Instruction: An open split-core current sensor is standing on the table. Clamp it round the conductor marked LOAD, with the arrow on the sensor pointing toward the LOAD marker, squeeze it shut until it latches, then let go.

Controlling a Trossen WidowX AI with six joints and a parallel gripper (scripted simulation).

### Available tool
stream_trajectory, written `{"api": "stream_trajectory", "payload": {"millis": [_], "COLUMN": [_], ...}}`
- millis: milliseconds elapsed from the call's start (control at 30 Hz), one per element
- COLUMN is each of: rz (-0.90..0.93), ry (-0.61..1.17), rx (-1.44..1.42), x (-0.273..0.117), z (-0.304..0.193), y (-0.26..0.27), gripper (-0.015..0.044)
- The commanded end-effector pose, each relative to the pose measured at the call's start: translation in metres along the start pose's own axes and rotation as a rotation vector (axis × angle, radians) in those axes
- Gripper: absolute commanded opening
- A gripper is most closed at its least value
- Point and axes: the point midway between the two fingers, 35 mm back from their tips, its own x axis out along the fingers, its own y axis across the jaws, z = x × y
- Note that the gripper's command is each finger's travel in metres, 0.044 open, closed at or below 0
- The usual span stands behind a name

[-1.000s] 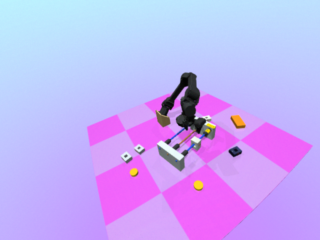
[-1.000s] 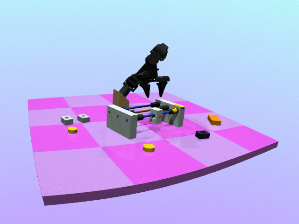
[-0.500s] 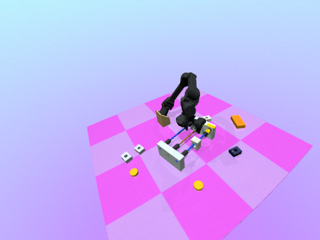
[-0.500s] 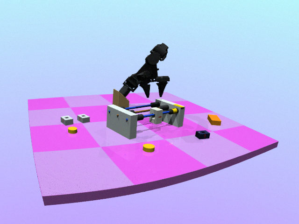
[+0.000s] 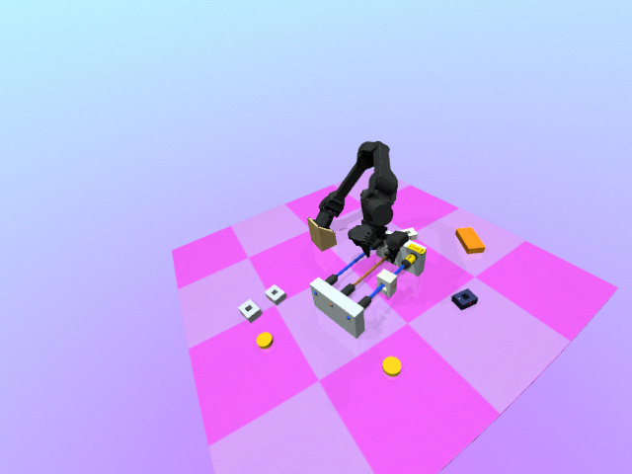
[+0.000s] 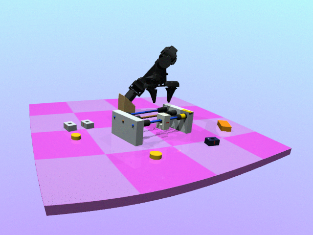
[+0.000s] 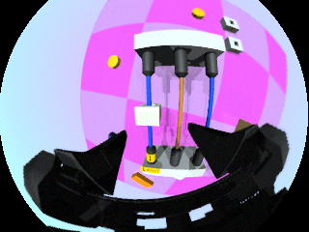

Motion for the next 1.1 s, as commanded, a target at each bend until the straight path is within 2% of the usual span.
{"api": "stream_trajectory", "payload": {"millis": [0,233,533,1067], "rz": [-0.017,0.002,0.132,0.117], "ry": [-0.124,-0.387,-0.691,-0.654], "rx": [-0.178,-0.477,-0.755,-0.729], "x": [-0.001,-0.008,-0.022,-0.021], "z": [-0.033,-0.077,-0.113,-0.112], "y": [-0.004,-0.021,-0.046,-0.042], "gripper": [0.0440,0.0440,0.0440,0.0440]}}
